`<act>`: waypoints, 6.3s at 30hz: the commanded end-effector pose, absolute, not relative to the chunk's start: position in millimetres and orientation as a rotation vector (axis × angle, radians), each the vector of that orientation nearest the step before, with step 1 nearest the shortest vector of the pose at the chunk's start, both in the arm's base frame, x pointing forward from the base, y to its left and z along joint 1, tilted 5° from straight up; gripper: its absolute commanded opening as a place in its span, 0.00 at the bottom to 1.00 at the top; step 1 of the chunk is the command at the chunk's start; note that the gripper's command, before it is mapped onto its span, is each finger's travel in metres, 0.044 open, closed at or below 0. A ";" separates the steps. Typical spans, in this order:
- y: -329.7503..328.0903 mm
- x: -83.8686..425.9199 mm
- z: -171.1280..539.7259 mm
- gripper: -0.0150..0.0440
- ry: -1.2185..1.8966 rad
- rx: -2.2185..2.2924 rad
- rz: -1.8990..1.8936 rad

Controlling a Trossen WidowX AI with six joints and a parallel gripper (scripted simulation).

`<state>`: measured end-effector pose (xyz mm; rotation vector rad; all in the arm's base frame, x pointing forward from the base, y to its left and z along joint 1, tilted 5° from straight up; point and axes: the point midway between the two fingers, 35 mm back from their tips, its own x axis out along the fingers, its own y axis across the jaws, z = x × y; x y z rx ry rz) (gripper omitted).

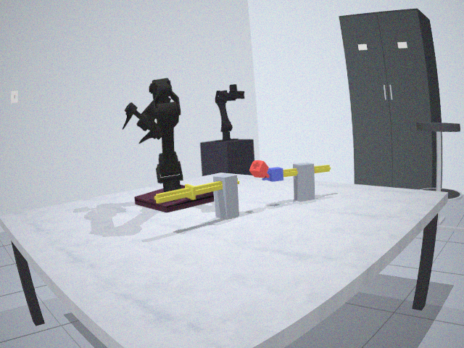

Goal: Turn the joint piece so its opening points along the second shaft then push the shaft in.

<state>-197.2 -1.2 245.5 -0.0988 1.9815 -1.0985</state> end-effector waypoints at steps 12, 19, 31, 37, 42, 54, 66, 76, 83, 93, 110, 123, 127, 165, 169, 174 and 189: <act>-3.5 -203.2 253.3 1.00 1.817 -0.113 -0.613; -3.8 -204.1 254.4 1.00 1.785 -0.123 -0.531; 45.6 -194.8 232.0 1.00 1.715 0.146 -0.559; 86.5 -176.2 213.9 1.00 1.621 0.359 -0.564; 117.0 -153.7 200.0 1.00 1.520 0.521 -0.593; 173.2 -77.1 176.4 1.00 1.209 0.852 -0.611; 196.2 18.8 168.2 1.00 0.818 1.065 -0.599; 186.2 99.8 170.9 1.00 0.462 1.140 -0.605; 167.0 149.1 176.2 1.00 0.227 1.127 -0.605; 133.9 200.3 186.8 1.00 -0.033 1.052 -0.596; 102.2 237.8 198.5 1.00 -0.229 0.901 -0.555; 97.3 242.6 201.2 1.00 -0.256 0.915 -0.567; 91.6 244.4 199.5 1.00 -0.281 1.033 -0.634; 65.3 251.1 181.6 1.00 -0.797 2.059 -1.240; 65.2 251.7 180.5 1.00 -0.885 2.152 -1.301; 65.8 252.7 179.6 1.00 -1.005 2.262 -1.375; 71.4 257.7 180.4 1.00 -1.435 2.532 -1.591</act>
